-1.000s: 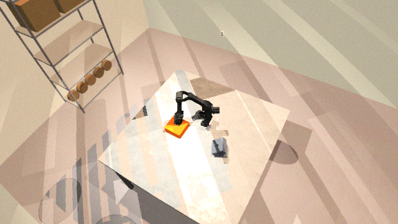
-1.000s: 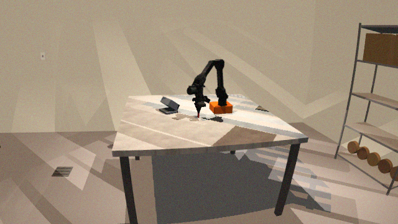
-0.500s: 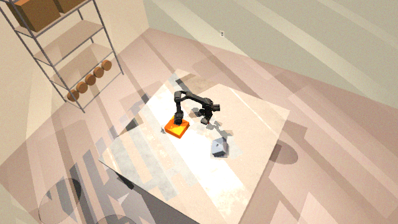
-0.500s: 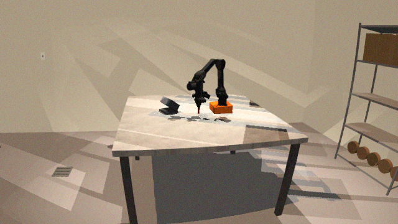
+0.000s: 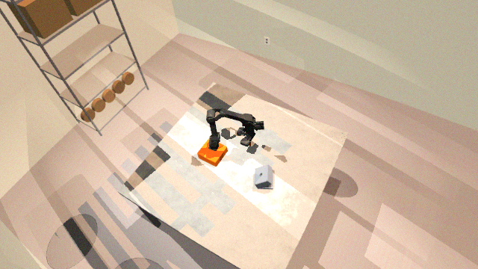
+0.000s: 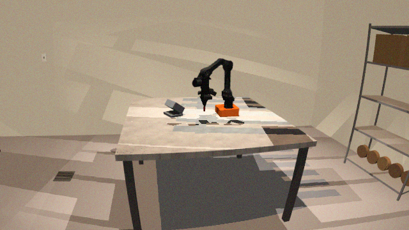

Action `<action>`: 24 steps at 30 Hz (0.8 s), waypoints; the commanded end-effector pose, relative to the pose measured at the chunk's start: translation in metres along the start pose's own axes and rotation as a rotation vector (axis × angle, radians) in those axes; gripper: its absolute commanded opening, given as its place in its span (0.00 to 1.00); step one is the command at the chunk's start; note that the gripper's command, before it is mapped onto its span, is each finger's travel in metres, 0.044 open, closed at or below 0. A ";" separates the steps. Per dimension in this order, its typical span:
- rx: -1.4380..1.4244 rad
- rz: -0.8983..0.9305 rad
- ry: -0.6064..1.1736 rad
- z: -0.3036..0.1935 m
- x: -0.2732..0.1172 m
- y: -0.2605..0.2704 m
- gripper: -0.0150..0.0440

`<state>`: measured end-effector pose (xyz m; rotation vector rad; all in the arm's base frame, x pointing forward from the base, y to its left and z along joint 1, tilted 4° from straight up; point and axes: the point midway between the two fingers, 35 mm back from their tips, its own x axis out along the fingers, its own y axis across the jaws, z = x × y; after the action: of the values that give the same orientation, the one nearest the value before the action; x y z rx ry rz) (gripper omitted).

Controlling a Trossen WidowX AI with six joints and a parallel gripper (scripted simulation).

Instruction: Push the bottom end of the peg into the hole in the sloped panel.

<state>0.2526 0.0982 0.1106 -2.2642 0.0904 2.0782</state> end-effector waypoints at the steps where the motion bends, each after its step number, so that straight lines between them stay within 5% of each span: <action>1: 0.028 -0.011 0.009 -0.003 -0.004 0.002 0.25; 24: 0.199 -0.075 0.024 -0.022 -0.009 0.019 0.25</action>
<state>0.2687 0.0799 0.1189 -2.1608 0.1884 1.9426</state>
